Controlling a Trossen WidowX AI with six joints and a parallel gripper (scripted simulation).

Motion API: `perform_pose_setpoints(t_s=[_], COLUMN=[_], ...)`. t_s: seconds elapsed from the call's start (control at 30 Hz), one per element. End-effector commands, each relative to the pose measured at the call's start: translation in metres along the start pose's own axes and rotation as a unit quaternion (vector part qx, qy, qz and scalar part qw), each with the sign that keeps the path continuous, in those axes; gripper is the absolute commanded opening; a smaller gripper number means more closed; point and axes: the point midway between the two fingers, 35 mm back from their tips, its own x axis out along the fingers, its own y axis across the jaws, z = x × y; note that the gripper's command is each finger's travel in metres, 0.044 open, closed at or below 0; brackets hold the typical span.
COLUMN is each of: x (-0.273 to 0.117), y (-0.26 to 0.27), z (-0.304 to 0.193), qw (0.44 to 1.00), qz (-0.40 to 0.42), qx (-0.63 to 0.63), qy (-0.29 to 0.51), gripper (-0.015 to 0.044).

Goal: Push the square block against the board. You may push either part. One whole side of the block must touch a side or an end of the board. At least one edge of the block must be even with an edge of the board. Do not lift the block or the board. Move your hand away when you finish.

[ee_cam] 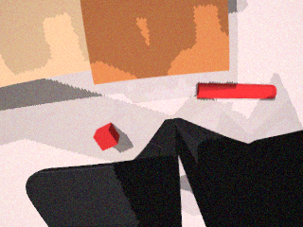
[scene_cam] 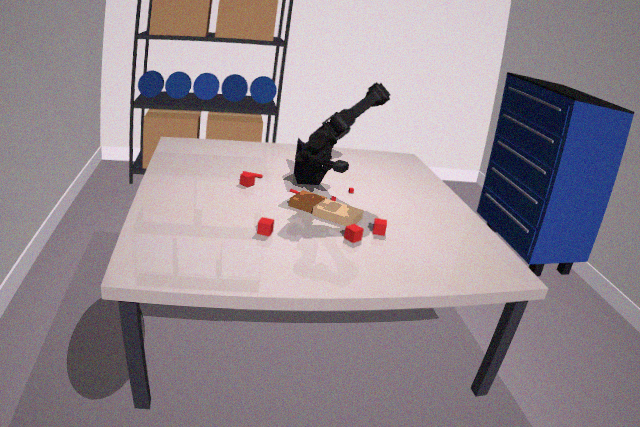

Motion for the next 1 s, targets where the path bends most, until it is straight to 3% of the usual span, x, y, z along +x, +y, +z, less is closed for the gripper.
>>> perform_pose_setpoints(t_s=[0.0, 0.27, 0.97], x=[0.002, 0.056, 0.057], y=[0.000, 0.001, 0.001], z=[-0.005, -0.007, 0.017], qw=[1.000, 1.000, 1.000], qz=[0.001, 0.003, 0.003], qx=[0.016, 0.016, 0.015], qy=[0.005, 0.006, 0.005], gripper=[0.0000, 0.0000, 0.0000])
